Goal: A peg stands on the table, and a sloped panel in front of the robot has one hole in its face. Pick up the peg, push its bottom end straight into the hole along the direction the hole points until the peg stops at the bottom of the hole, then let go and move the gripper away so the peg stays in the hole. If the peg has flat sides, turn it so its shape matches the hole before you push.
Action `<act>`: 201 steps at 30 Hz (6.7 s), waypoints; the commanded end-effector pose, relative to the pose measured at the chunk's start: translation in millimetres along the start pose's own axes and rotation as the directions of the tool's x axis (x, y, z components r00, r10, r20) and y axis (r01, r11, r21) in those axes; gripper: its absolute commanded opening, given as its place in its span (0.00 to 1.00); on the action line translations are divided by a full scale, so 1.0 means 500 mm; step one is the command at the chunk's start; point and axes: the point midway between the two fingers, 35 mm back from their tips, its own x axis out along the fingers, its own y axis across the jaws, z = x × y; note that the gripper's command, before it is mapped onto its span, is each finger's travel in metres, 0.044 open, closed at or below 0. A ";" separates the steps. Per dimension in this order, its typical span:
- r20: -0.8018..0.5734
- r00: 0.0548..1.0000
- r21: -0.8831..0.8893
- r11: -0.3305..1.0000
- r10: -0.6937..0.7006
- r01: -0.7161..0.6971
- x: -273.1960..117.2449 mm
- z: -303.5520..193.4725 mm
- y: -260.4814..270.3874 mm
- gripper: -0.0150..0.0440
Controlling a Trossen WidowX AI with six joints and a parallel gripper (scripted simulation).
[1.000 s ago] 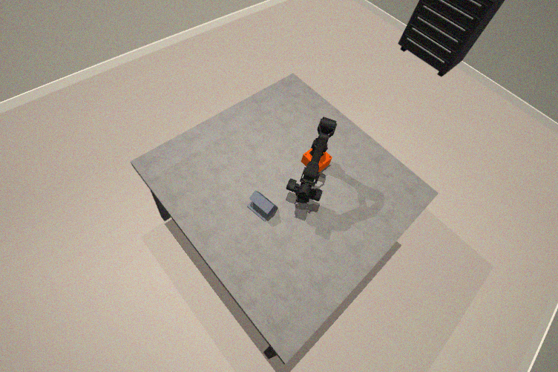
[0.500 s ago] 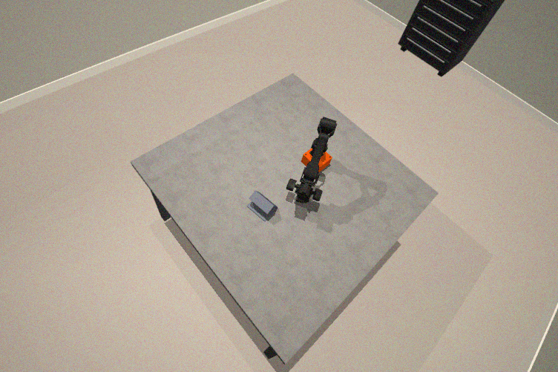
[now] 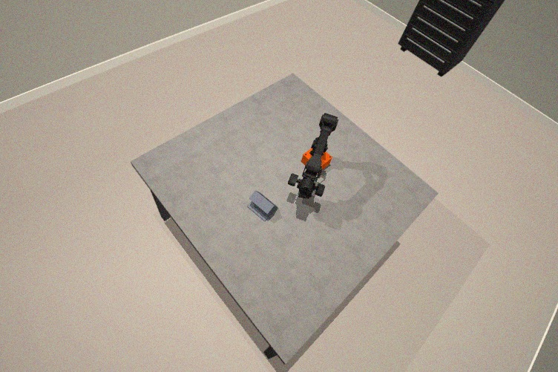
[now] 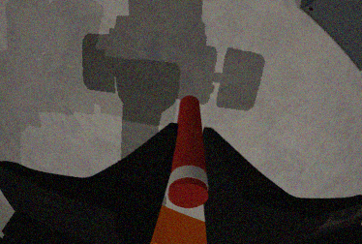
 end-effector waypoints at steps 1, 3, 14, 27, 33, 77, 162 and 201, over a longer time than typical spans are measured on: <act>0.008 1.000 -0.001 1.000 -0.003 0.003 -0.034 0.001 0.000 0.25; 0.007 1.000 -0.001 1.000 -0.003 0.003 -0.046 -0.002 0.001 0.25; 0.043 0.999 0.015 1.000 0.004 -0.005 -0.041 0.001 -0.009 0.25; 0.107 0.994 0.042 0.999 0.013 -0.018 -0.031 0.005 -0.028 0.25; 0.136 0.991 0.054 0.998 0.016 -0.024 -0.026 0.006 -0.036 0.25; 0.349 0.937 0.131 0.990 0.005 -0.054 -0.002 0.008 -0.100 0.25; 0.685 0.714 0.252 0.967 -0.145 -0.046 0.008 -0.039 -0.212 0.25; 0.769 0.598 0.296 0.955 -0.227 -0.018 0.005 -0.062 -0.246 0.25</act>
